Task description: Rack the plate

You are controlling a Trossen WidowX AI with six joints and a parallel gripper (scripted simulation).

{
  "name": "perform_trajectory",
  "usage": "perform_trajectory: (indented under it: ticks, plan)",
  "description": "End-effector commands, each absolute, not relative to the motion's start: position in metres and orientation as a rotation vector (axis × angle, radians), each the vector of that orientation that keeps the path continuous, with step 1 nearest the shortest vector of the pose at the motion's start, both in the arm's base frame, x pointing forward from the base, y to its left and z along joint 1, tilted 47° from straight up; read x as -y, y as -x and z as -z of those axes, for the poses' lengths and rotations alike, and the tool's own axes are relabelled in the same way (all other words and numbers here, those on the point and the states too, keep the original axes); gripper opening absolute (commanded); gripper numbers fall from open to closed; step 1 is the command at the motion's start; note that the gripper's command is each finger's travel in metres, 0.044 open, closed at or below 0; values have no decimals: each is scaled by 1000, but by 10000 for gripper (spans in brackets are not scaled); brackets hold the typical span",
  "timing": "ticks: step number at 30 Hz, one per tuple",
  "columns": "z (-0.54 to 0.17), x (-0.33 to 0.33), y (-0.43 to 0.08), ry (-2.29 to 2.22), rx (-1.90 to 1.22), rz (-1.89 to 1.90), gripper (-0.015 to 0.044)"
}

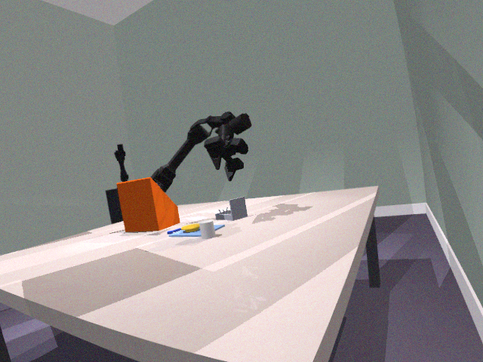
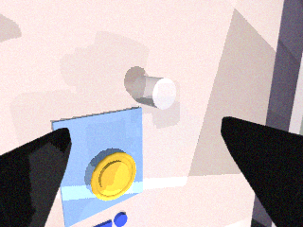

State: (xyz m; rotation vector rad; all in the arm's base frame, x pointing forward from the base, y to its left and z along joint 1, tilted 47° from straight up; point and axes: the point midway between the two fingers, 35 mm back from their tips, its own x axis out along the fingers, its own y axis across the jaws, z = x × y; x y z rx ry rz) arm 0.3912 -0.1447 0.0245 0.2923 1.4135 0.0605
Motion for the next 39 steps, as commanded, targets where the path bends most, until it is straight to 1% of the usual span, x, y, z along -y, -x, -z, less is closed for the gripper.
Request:
perform_trajectory:
  ticks: [1,9,17,23,28,30,39]
  plan:
    - [-8,159,-362,-357,-1468,-148,400]
    - [16,176,-304,-532,-1497,-352,400]
    - [25,183,-258,-721,-1407,-518,400]
    - [34,177,-260,-725,-1404,-520,400]
    - [94,121,-268,-726,-1402,-522,400]
    - [107,106,-267,-728,-1401,-525,400]
    - [108,103,-269,-728,-1401,-525,400]
